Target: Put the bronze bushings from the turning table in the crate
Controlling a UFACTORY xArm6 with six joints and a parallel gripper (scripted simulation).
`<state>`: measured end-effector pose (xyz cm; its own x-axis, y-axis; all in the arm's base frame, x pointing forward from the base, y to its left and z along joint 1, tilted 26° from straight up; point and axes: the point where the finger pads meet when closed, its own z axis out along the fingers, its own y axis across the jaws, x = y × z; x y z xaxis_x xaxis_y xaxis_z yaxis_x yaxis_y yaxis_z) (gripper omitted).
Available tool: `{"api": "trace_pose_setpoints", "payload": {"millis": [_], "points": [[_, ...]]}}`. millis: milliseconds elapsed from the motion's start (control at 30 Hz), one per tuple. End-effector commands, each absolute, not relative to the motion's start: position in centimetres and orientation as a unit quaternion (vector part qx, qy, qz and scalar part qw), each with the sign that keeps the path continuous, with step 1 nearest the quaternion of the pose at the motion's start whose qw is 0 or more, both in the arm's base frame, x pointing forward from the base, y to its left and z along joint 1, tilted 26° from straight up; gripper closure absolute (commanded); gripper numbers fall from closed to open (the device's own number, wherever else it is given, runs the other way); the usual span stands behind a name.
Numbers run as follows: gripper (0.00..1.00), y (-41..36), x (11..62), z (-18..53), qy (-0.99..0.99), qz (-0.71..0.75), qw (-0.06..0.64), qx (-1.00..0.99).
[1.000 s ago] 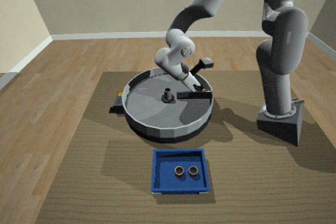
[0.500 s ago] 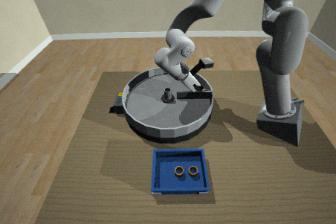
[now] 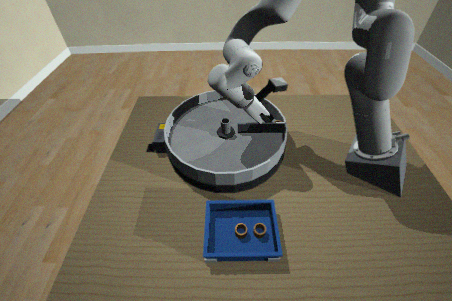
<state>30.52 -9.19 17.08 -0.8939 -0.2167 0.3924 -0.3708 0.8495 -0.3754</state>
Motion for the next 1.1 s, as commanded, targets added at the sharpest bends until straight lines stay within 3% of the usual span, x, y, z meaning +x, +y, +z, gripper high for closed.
{"api": "trace_pose_setpoints", "payload": {"millis": [0, 1067], "points": [[1.00, -9.1, 30.5, 17.2, -0.947, 0.226, 0.169, 0.155], [1.00, -7.1, 27.2, 25.0, -0.947, 0.226, 0.169, 0.155]]}}
